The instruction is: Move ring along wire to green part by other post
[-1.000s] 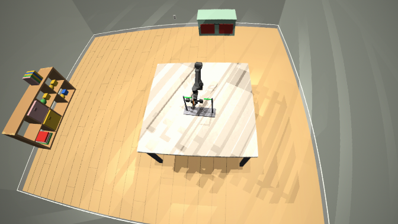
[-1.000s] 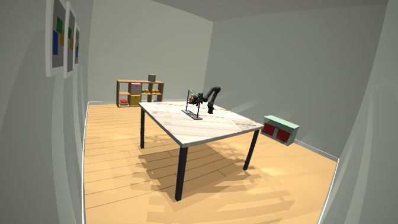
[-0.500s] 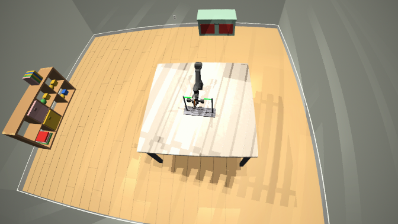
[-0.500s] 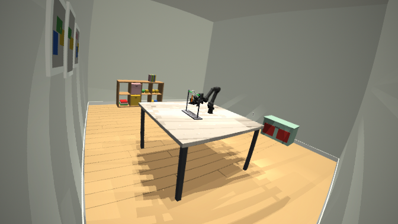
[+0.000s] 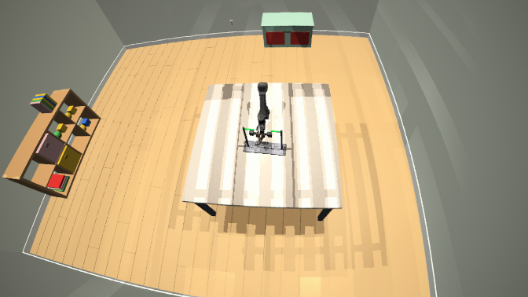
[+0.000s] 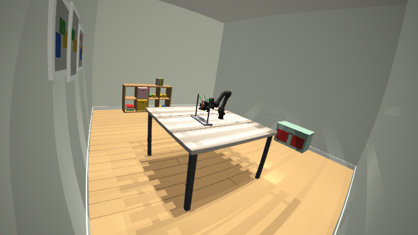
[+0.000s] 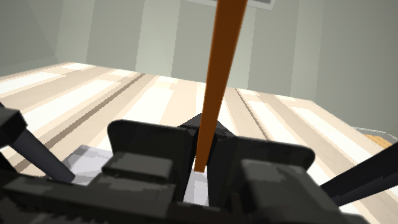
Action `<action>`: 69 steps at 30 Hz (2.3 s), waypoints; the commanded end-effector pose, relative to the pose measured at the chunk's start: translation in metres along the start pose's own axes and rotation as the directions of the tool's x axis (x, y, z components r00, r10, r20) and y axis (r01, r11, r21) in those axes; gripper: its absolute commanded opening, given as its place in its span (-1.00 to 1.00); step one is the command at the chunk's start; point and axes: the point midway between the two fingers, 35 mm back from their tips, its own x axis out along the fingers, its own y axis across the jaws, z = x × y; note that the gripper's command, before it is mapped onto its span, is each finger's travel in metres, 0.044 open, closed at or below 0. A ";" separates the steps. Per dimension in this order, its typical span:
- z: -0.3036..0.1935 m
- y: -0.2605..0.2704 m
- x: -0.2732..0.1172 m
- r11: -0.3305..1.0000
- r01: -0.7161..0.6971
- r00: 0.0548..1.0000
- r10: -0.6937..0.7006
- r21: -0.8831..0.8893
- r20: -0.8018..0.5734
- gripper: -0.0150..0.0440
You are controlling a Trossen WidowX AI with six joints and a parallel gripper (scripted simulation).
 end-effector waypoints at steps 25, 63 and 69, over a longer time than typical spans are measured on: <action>0.002 0.039 0.001 0.996 0.013 1.000 -0.013 0.088 0.003 -1.00; 0.006 0.075 0.002 0.997 0.007 1.000 -0.008 0.074 0.003 -1.00; 0.006 0.080 0.002 0.998 0.006 1.000 -0.006 0.067 0.003 -1.00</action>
